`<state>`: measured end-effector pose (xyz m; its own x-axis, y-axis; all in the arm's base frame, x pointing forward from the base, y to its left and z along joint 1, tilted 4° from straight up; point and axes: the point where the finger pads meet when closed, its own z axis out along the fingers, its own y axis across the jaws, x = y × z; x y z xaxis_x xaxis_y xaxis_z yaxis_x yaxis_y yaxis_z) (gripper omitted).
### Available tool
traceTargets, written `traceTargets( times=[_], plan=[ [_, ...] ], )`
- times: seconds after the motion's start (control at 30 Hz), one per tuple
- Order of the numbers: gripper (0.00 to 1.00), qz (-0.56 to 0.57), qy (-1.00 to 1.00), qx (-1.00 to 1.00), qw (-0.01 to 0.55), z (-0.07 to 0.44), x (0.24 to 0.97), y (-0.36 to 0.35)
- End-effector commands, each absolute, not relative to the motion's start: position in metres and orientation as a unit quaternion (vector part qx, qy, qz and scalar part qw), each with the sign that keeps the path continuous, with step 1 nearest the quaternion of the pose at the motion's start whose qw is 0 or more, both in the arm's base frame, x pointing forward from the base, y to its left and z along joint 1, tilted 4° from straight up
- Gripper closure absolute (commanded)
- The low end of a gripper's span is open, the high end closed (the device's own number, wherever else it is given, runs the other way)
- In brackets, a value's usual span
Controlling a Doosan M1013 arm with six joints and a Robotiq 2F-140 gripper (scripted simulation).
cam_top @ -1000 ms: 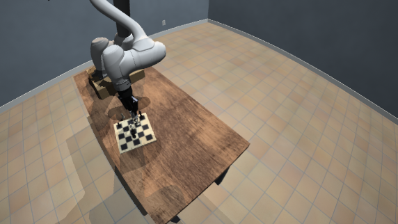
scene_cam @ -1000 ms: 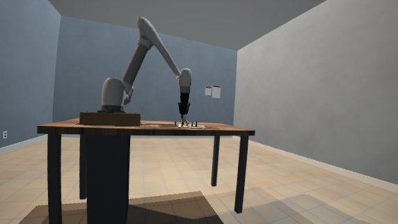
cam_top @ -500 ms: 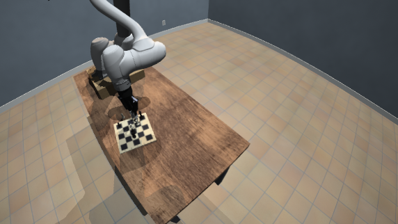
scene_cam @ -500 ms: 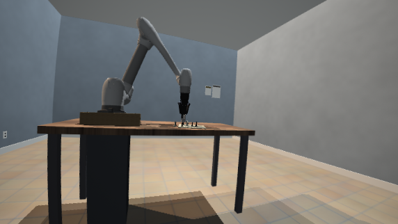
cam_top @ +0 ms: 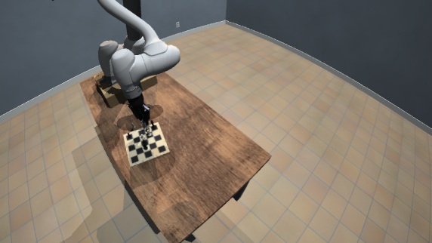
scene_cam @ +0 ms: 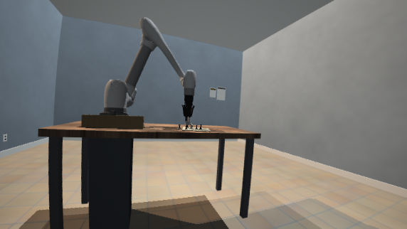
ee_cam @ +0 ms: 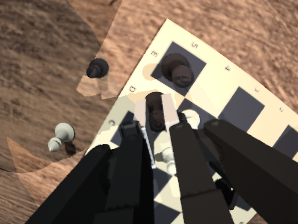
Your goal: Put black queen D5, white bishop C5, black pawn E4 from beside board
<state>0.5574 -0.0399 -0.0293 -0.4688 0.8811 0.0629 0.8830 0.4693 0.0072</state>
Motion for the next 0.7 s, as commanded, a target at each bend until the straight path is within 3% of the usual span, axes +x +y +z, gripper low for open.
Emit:
traceTargets(
  times=[0.0,0.67],
  plan=[
    [1.0,-0.019,-0.857,-0.515,0.025,-0.0295,0.5574,-0.0399],
    [1.0,-0.019,-0.857,-0.515,0.025,-0.0328,0.5573,-0.0397]
  ],
)
